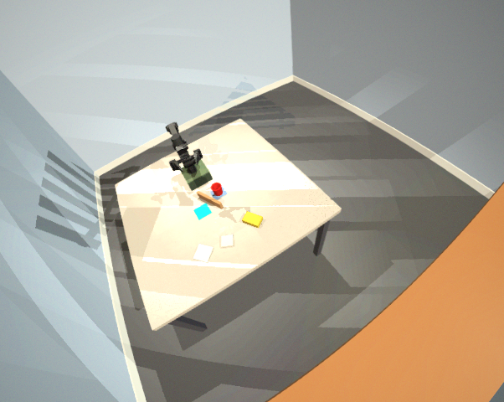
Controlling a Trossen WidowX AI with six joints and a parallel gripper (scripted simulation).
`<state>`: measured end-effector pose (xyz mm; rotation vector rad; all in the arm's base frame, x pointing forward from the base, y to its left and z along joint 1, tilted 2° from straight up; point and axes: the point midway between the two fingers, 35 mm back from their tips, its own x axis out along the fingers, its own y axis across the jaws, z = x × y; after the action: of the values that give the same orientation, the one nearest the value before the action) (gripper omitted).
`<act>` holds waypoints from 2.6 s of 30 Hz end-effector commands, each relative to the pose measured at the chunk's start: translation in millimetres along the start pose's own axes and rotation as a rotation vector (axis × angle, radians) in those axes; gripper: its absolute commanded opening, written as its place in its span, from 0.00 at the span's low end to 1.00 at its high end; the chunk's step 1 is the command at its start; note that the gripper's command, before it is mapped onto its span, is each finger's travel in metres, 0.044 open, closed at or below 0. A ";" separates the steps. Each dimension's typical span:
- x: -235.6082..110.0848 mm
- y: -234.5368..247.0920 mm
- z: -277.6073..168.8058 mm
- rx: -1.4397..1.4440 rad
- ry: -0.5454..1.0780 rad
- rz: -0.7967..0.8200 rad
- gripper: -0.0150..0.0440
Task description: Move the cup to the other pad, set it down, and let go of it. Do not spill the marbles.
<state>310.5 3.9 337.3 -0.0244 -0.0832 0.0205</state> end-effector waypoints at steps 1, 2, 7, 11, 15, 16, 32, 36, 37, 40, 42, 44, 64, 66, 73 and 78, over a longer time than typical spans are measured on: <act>1.5 1.3 -4.1 0.016 0.018 0.004 0.89; 5.7 5.4 -16.6 0.064 0.074 0.015 0.84; 12.4 43.8 -124.0 0.441 0.577 -0.001 0.62; -14.5 68.8 -192.9 0.647 0.941 -0.148 0.50; -57.4 84.0 -239.4 0.759 1.228 -0.373 0.50; -69.4 86.4 -248.2 0.775 1.290 -0.441 0.50; -118.2 89.7 -273.8 0.786 1.487 -0.751 0.50; -117.7 90.0 -279.5 0.786 1.487 -0.751 0.50; -117.6 90.1 -281.2 0.786 1.487 -0.751 0.50; -117.3 90.4 -286.2 0.786 1.487 -0.751 0.50; -117.2 90.5 -289.6 0.786 1.487 -0.751 0.50; -117.1 90.6 -292.9 0.786 1.487 -0.751 0.50; -118.9 90.7 -325.2 0.786 1.487 -0.751 0.50; -119.3 90.6 -328.4 0.786 1.487 -0.751 0.50; -120.7 90.2 -336.8 0.786 1.488 -0.752 0.50; -120.6 90.8 -335.1 0.788 1.490 -0.751 0.40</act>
<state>216.3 84.1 -9.2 0.7750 1.4105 -0.7123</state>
